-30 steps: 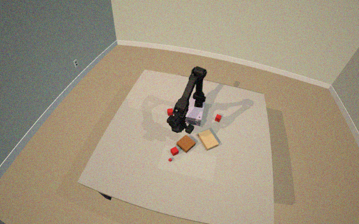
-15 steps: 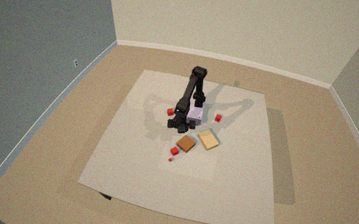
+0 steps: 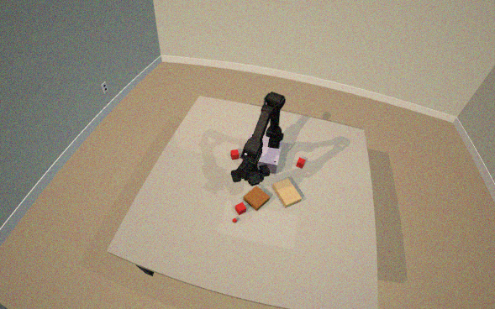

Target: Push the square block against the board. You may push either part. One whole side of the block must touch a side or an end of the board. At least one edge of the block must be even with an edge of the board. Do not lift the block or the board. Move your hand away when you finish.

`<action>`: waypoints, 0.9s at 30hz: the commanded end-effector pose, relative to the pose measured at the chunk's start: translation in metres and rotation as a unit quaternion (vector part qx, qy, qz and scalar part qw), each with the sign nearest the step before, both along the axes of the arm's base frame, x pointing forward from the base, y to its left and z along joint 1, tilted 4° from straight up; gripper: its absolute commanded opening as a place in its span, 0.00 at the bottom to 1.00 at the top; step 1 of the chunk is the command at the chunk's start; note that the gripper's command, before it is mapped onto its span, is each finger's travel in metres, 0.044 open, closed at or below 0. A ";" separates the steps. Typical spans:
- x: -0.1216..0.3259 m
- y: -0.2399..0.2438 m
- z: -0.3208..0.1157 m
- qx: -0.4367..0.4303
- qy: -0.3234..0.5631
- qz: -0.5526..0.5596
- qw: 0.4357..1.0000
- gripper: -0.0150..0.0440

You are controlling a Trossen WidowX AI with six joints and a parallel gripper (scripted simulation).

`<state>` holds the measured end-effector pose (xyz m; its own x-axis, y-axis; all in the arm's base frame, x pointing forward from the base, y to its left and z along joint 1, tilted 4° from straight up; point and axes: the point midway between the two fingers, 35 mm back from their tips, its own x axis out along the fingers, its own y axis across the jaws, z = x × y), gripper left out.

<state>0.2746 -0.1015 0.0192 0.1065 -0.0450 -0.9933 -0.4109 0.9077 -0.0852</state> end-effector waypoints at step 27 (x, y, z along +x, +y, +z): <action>0.000 0.010 -0.043 -0.023 0.020 0.257 0.966 0.25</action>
<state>0.2728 -0.0929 -0.0221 0.0915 -0.0391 -0.9950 -0.8091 0.5795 -0.0971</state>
